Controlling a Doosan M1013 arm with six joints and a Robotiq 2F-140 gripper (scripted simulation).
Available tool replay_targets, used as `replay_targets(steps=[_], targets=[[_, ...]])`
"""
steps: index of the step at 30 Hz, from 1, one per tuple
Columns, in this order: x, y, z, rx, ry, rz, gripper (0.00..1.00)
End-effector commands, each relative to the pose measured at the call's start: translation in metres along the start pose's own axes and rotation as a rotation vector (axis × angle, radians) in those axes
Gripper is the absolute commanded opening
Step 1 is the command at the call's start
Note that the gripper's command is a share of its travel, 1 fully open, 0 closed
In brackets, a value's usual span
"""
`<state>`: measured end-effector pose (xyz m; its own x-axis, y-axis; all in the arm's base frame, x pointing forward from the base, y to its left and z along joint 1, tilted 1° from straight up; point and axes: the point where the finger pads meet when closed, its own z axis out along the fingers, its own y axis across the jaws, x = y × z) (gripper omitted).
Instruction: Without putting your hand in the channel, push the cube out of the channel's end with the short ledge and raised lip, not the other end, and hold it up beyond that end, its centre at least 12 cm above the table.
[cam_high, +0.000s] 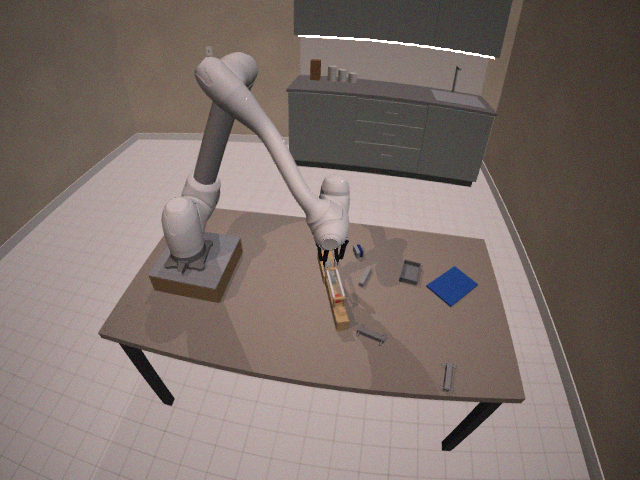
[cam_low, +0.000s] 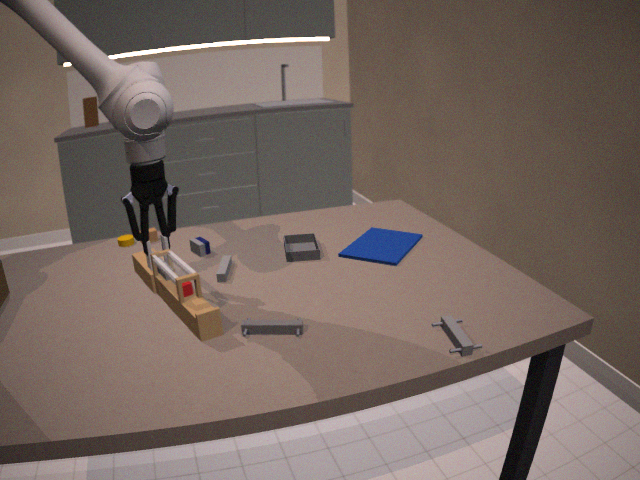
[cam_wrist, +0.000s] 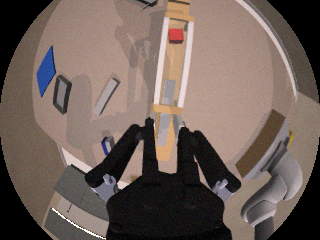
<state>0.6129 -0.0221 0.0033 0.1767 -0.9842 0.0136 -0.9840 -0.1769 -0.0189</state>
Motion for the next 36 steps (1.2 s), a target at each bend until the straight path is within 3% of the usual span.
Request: replay_targets(steps=[1,12,17,21,36], targets=[[0.0,0.0,0.0,0.0,0.0,0.0,0.23],[0.0,0.0,-0.004,0.0,0.0,0.0,0.23],[0.0,0.0,-0.055,0.0,0.0,0.0,0.23],[0.0,0.0,-0.066,0.0,0.0,0.0,0.23],[0.0,0.0,-0.067,0.0,0.0,0.0,0.23]])
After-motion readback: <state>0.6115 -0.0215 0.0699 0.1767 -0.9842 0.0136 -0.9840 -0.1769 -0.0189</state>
